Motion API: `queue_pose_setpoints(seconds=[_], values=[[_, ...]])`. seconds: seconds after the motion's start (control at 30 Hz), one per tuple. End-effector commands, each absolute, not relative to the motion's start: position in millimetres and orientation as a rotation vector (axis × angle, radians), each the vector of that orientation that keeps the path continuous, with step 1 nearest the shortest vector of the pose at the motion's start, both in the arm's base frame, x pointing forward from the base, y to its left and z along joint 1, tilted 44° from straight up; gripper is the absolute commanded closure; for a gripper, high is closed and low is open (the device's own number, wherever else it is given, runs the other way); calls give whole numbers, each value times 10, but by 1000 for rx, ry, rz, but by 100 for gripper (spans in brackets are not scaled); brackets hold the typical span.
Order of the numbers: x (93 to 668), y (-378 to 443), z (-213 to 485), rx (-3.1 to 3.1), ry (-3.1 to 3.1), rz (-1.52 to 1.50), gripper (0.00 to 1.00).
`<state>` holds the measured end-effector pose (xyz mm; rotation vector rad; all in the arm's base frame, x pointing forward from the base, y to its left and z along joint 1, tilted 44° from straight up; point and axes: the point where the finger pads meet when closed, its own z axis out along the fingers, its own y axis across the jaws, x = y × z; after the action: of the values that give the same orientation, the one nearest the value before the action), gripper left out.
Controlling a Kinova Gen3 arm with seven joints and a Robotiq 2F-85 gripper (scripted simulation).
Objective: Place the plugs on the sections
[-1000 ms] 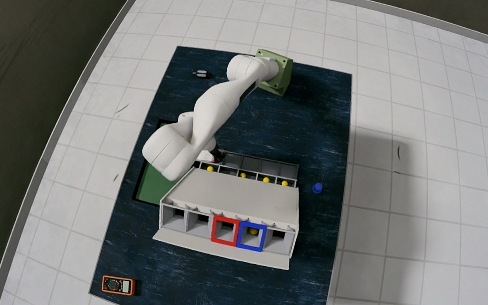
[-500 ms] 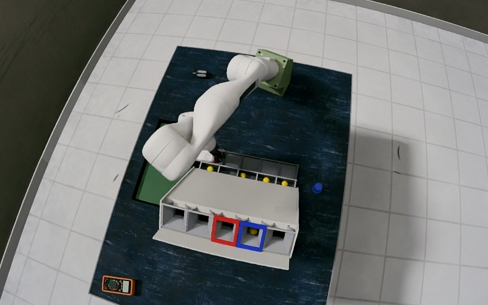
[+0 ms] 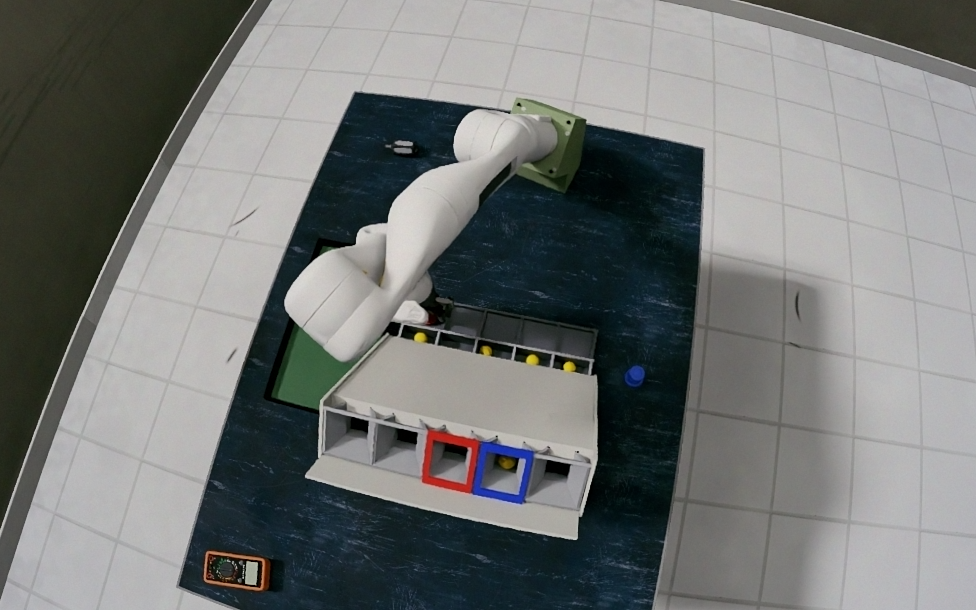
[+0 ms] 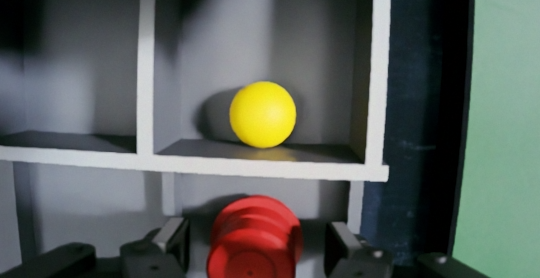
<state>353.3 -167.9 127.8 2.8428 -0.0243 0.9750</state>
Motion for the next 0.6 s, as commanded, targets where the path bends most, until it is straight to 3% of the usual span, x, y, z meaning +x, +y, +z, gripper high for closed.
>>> queue_pose_setpoints(seconds=[0.0,0.03,0.57], values=[[3532,-1679,1281,2842,-25,976,35],[3396,-1631,1421,2745,-45,1075,35],[3396,-1631,1421,2745,-45,1075,35]])
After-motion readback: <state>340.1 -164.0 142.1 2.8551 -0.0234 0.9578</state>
